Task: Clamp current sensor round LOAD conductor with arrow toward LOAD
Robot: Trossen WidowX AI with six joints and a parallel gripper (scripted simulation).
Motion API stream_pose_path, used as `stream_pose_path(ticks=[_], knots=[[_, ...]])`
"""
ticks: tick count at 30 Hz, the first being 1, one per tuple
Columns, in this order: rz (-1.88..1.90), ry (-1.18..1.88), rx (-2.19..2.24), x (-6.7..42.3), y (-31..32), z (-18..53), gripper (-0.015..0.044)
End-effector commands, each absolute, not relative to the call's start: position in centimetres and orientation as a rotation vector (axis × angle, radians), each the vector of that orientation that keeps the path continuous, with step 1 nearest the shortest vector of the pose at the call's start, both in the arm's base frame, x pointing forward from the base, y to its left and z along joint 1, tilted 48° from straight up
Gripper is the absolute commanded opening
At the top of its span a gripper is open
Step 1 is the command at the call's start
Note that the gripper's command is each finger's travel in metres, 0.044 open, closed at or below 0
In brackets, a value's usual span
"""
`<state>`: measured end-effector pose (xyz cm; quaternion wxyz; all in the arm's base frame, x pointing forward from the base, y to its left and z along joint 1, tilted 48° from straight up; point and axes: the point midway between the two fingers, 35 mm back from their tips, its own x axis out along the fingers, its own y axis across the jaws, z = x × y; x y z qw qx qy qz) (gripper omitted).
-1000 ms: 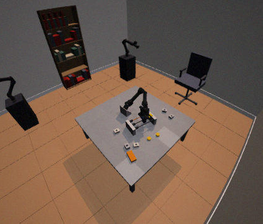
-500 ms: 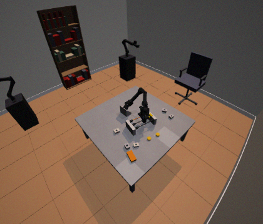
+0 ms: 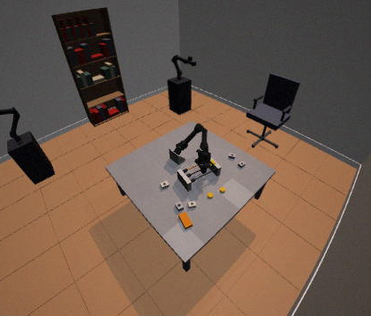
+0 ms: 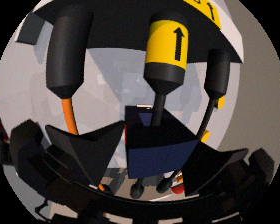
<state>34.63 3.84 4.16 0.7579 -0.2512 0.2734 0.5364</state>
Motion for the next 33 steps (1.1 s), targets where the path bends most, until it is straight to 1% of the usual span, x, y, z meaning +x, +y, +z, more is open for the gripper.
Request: stream_pose_path(ticks=[1, 30, 33], knots=[[1.170, 0.596, -0.547, 34.61, 3.83, 4.16, 0.0270], [1.170, 0.596, -0.547, 34.61, 3.83, 4.16, 0.0270], [1.169, 0.596, -0.547, 34.63, 3.83, 4.16, 0.0250]])
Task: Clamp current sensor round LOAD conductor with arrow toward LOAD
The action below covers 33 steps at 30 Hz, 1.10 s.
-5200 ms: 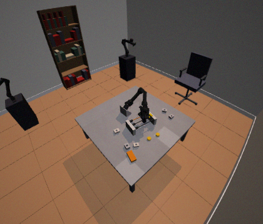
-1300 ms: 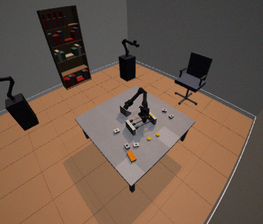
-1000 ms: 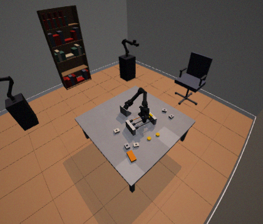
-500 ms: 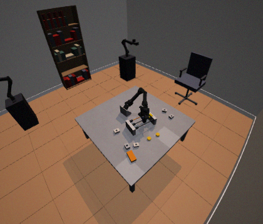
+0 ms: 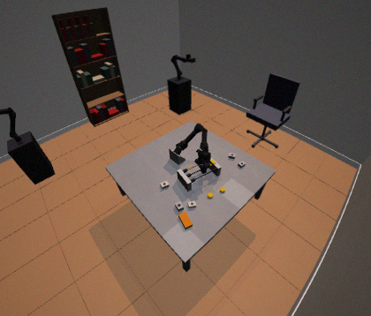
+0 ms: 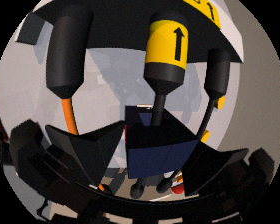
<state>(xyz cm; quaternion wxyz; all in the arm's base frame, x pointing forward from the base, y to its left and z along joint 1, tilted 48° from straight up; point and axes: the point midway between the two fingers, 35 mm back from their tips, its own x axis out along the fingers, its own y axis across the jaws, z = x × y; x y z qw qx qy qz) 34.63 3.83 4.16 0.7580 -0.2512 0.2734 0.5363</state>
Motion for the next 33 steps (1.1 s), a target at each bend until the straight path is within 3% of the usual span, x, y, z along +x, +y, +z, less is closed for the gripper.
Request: stream_pose_path(ticks=[1, 20, 25, 33], knots=[[1.169, 0.596, -0.547, 34.63, 3.83, 4.16, 0.0243], [1.169, 0.596, -0.547, 34.63, 3.83, 4.16, 0.0116], [1.187, 0.605, -0.536, 34.65, 3.59, 4.35, 0.0000], [1.182, 0.610, -0.536, 34.41, 3.74, 4.12, 0.0000]])
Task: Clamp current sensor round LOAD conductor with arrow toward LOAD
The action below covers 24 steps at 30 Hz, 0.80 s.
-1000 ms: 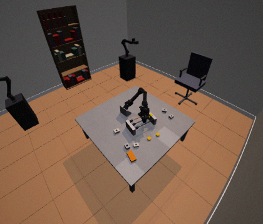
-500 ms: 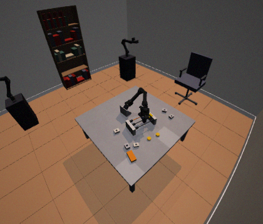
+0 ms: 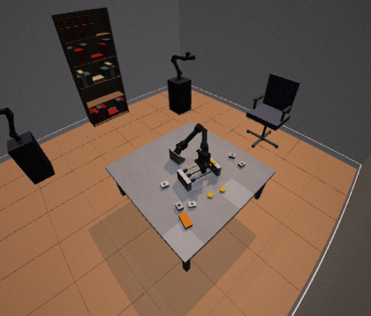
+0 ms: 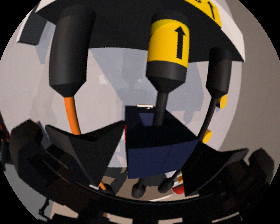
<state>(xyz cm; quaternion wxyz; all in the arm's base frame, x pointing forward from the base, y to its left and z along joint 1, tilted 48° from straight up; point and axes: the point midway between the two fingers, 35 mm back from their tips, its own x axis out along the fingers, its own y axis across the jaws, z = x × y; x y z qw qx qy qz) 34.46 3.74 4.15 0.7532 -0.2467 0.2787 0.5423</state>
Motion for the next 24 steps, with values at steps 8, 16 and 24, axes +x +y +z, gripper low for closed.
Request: stream_pose_path(ticks=[8, 16, 24], knots=[[1.184, 0.608, -0.539, 34.48, 3.74, 4.14, 0.0000], [1.184, 0.608, -0.539, 34.48, 3.80, 4.09, 0.0000], [1.181, 0.603, -0.543, 34.60, 3.79, 4.12, 0.0105]])
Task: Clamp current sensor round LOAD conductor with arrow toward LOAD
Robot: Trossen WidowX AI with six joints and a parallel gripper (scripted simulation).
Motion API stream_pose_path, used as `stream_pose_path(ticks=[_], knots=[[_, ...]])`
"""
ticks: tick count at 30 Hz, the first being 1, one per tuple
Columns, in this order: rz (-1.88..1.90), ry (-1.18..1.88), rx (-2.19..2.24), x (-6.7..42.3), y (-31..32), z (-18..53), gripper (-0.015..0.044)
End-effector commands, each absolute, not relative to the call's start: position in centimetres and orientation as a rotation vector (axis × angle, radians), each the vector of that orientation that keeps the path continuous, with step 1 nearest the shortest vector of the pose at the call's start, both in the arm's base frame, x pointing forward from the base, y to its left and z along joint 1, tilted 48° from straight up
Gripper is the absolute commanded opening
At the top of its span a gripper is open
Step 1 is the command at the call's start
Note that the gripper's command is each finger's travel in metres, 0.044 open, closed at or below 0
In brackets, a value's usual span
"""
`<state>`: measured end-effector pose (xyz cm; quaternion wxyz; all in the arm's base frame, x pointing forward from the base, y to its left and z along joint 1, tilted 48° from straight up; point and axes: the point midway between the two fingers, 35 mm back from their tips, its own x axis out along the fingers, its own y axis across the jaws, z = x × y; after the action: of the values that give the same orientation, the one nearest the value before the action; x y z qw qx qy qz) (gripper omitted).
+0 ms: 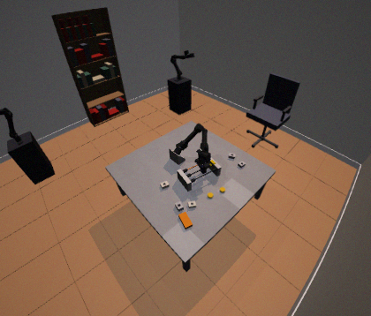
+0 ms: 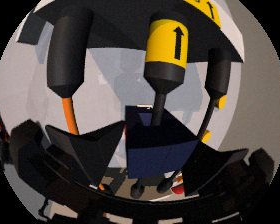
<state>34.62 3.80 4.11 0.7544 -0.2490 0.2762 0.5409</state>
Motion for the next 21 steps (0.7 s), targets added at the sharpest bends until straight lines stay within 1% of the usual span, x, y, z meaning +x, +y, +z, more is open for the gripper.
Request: stream_pose_path(ticks=[1, 6, 7, 21], knots=[[1.181, 0.603, -0.543, 34.60, 3.79, 4.12, 0.0131], [1.181, 0.603, -0.543, 34.60, 3.79, 4.12, 0.0262], [1.181, 0.603, -0.543, 34.60, 3.79, 4.12, 0.0270], [1.181, 0.603, -0.543, 34.60, 3.79, 4.12, 0.0270]])
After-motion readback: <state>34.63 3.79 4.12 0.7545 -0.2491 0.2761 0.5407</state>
